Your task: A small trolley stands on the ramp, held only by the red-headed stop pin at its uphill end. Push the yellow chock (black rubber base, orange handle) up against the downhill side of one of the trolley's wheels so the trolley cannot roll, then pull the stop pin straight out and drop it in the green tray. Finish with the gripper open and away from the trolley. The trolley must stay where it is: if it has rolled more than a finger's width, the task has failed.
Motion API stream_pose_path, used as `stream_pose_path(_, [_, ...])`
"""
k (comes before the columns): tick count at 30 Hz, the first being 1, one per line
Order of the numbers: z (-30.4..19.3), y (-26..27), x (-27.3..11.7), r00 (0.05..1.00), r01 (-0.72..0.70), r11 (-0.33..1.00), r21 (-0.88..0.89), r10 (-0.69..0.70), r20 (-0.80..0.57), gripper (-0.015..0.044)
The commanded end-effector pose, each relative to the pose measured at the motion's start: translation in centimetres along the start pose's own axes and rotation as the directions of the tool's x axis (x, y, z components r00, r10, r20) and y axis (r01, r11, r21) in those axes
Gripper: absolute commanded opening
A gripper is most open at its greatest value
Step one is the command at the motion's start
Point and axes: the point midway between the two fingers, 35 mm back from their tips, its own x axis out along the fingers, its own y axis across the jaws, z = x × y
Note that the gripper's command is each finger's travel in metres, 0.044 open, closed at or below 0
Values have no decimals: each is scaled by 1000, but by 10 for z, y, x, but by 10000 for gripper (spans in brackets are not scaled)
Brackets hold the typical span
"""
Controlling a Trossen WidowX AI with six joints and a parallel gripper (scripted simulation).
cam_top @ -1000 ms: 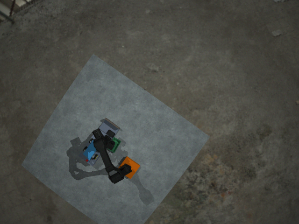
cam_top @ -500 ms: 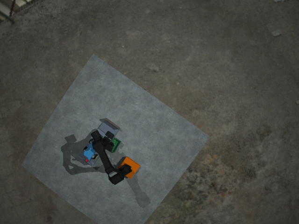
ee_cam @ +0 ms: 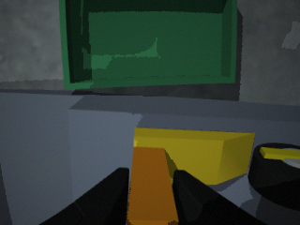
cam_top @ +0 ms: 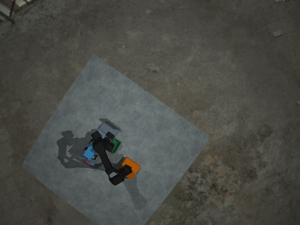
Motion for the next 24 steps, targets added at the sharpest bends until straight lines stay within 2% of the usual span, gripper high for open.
stream_pose_path(1, [0, 0, 0, 1000, 1, 1000, -2, -1, 0, 184])
stream_pose_path(6, [0, 0, -3, 1000, 2, 1000, -1, -2, 0, 190])
stream_pose_path(24, [0, 1, -60, 1000, 6, 1000, 2, -6, -1, 190])
